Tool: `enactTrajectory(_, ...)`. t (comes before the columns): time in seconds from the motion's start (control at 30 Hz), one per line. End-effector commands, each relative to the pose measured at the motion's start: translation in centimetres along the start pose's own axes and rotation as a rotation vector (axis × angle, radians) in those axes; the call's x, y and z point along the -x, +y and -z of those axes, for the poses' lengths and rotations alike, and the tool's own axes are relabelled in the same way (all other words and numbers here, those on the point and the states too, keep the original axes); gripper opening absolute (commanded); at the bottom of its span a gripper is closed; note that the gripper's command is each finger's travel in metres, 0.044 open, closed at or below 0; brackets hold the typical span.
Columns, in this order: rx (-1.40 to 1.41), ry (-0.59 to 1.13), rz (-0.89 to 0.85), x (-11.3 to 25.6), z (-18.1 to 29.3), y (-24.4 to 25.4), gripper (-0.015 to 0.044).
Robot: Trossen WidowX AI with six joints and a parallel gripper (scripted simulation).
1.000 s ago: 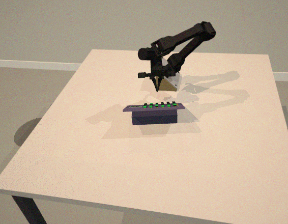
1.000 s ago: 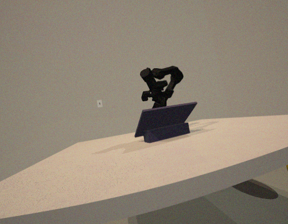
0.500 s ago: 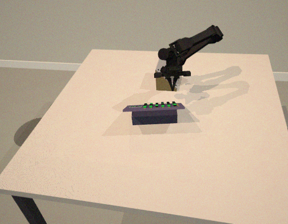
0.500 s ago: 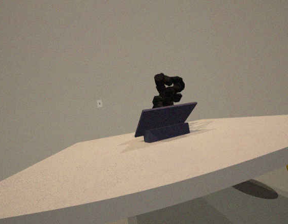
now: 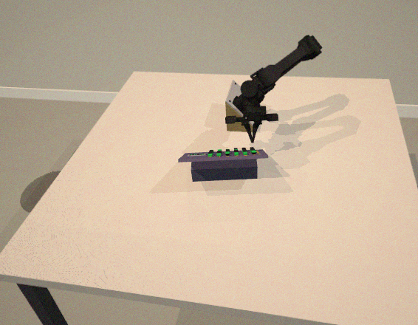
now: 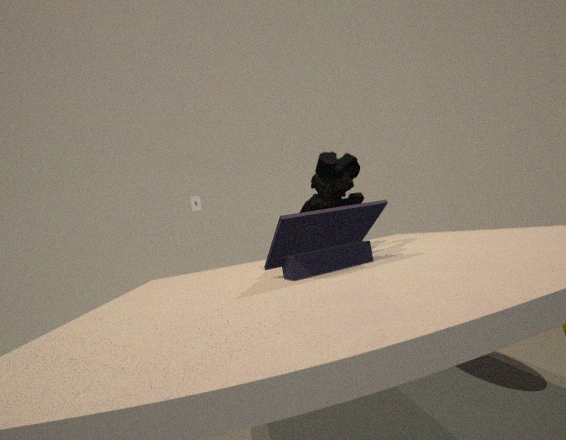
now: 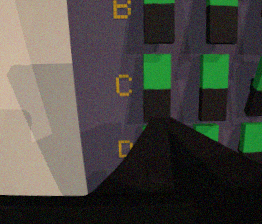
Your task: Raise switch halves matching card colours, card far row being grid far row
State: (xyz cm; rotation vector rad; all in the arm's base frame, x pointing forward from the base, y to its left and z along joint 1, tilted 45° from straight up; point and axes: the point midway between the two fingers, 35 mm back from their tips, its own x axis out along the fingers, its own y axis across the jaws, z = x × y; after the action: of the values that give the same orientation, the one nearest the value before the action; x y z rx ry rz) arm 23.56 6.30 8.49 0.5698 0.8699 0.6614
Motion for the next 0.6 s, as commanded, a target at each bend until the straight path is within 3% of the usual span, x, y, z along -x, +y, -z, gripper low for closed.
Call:
enactTrajectory(0.0, -0.005, -0.003, 0.004, -0.5, 0.0, -0.1, 0.0)
enactTrajectory(0.57, -0.004, -0.003, 0.004, -1.8, 0.0, -0.1, 0.0)
